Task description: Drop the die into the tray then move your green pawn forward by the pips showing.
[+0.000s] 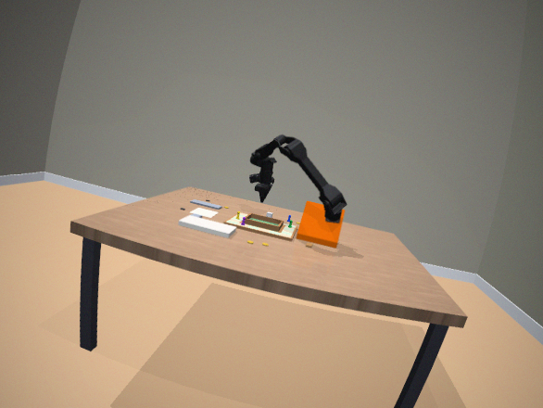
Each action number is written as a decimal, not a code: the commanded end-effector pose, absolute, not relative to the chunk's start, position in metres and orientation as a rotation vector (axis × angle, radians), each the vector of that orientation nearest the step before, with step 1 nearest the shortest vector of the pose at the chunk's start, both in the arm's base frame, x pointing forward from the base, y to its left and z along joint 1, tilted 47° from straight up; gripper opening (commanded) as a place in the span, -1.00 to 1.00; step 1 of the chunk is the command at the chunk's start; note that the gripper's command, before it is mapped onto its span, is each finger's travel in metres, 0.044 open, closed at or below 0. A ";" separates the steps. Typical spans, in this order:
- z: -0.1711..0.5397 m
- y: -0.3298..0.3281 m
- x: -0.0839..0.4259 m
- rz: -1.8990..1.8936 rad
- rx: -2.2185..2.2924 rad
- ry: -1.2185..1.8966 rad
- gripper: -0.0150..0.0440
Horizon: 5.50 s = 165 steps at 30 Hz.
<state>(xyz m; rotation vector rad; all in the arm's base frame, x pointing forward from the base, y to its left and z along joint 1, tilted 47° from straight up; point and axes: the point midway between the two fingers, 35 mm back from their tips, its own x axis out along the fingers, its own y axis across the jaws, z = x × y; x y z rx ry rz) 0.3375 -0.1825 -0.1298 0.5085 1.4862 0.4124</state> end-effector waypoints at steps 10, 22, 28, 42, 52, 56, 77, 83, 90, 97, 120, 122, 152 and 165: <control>-0.163 -0.197 0.292 0.456 0.774 1.432 0.44; -0.182 -0.174 0.295 0.458 0.775 1.431 0.44; -0.185 -0.171 0.296 0.458 0.776 1.431 0.44; -0.201 -0.155 0.299 0.459 0.776 1.430 0.44; -0.205 -0.151 0.299 0.459 0.777 1.430 0.00; -0.205 -0.151 0.299 0.459 0.777 1.430 -0.23; -0.124 -0.228 0.290 0.453 0.773 1.433 -0.49; -0.114 -0.235 0.287 0.454 0.773 1.433 -0.49; -0.099 -0.220 0.290 0.350 0.844 1.522 -0.49; -0.077 -0.197 0.300 0.208 0.987 1.562 -0.49; -0.014 -0.110 0.310 -0.263 1.464 1.638 -0.49; -0.009 -0.102 0.309 -0.304 1.505 1.641 -0.49; 0.020 -0.029 0.284 -0.811 1.727 1.631 -0.49; 0.012 -0.027 0.278 -1.121 1.411 1.383 -0.49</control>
